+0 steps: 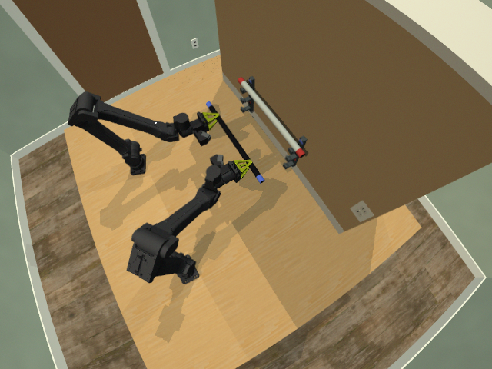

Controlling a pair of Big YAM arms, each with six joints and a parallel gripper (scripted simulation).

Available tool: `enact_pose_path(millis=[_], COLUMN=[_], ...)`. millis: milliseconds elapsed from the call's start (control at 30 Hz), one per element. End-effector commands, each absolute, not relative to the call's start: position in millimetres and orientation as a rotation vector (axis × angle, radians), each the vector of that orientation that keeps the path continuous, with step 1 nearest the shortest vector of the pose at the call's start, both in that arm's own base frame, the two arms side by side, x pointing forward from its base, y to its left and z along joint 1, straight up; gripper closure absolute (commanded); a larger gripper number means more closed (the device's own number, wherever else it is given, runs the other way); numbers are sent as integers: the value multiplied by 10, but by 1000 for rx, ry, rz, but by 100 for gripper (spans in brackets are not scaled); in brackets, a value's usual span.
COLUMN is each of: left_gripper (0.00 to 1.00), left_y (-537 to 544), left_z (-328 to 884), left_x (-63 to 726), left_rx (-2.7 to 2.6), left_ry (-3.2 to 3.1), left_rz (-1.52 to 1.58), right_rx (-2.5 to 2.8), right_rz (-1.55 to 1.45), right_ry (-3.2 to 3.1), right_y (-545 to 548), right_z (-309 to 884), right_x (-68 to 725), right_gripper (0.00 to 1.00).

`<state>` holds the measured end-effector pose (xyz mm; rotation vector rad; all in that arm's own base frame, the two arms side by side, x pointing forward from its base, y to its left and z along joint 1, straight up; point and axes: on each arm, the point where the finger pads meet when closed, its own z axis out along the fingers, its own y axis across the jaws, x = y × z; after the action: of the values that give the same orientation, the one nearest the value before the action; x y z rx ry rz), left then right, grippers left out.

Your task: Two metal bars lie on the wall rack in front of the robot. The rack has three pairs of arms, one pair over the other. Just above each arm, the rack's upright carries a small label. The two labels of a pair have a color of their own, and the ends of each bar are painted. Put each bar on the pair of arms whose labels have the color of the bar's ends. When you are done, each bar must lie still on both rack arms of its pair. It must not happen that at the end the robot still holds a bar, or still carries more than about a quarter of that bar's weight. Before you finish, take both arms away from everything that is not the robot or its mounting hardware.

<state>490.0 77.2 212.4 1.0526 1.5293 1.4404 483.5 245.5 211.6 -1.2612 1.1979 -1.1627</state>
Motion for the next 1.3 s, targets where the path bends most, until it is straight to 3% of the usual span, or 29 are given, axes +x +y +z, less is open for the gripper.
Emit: enact_pose_path(millis=[0,1267], left_gripper=[100,100], left_y=[937,1155], left_z=[2407,2413], left_x=[5113,5636], left_rx=[979,979], left_ry=[1493,1493], left_rz=[1489,1489], right_rx=[-1173,-1173], right_rz=[-1190,-1190], right_ry=[1178,1178], right_y=[2455,2478], right_z=[2463,2484], right_x=[5092,5659], right_gripper=[100,100])
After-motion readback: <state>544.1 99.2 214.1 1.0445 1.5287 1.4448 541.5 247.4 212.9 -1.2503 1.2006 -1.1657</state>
